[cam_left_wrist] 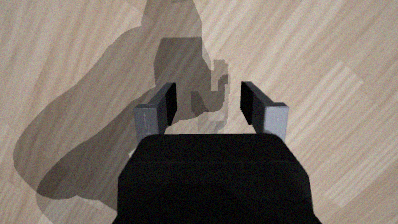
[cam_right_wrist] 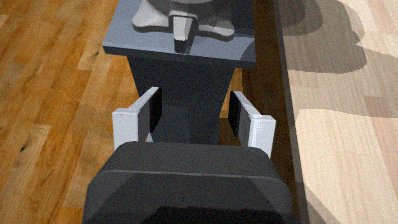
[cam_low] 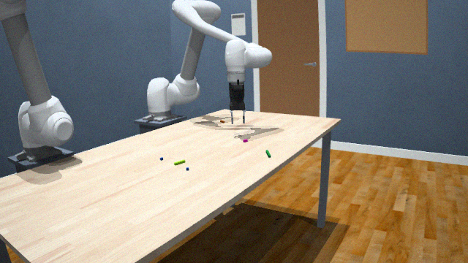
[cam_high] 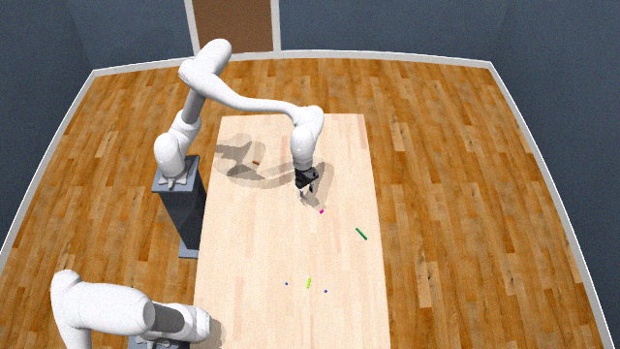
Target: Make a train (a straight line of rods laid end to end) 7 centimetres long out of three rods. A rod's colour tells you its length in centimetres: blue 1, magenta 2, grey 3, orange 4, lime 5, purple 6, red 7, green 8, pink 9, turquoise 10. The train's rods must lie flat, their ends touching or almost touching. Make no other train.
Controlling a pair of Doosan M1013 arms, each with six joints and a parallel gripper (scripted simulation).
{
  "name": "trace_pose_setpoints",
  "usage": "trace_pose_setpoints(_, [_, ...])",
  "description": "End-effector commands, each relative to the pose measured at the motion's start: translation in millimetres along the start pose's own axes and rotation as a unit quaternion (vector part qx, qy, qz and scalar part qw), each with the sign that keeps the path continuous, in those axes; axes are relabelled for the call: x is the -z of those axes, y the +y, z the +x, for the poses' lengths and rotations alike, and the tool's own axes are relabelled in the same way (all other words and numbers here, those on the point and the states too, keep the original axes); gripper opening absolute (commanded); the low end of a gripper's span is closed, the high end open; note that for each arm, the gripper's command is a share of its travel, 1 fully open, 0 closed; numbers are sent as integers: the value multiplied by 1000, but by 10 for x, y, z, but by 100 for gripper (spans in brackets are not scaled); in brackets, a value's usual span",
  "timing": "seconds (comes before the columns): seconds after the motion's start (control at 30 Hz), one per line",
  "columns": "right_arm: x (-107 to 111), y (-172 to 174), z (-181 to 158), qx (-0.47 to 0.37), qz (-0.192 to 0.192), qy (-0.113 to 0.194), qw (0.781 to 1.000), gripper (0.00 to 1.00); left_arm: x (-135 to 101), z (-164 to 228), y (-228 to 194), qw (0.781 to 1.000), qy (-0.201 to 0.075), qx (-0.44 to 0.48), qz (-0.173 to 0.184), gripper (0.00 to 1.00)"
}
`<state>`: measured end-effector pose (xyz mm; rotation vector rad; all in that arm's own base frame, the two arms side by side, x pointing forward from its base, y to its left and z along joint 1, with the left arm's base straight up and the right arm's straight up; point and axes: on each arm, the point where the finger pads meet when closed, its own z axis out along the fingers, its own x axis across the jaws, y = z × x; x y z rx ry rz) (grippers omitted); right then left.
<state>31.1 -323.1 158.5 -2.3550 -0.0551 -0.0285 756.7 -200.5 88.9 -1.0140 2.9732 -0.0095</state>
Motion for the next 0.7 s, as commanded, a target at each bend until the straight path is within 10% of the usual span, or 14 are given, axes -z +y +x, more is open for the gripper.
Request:
trace_pose_setpoints(0.0, [4, -1, 1, 0, 0, 0, 1000, 100, -34, 54, -416, 1000, -1, 31, -2, 100])
trace_pose_setpoints(0.67, [4, -1, 1, 0, 0, 0, 1000, 100, -95, 185, -904, 998, -2, 68, -2, 100])
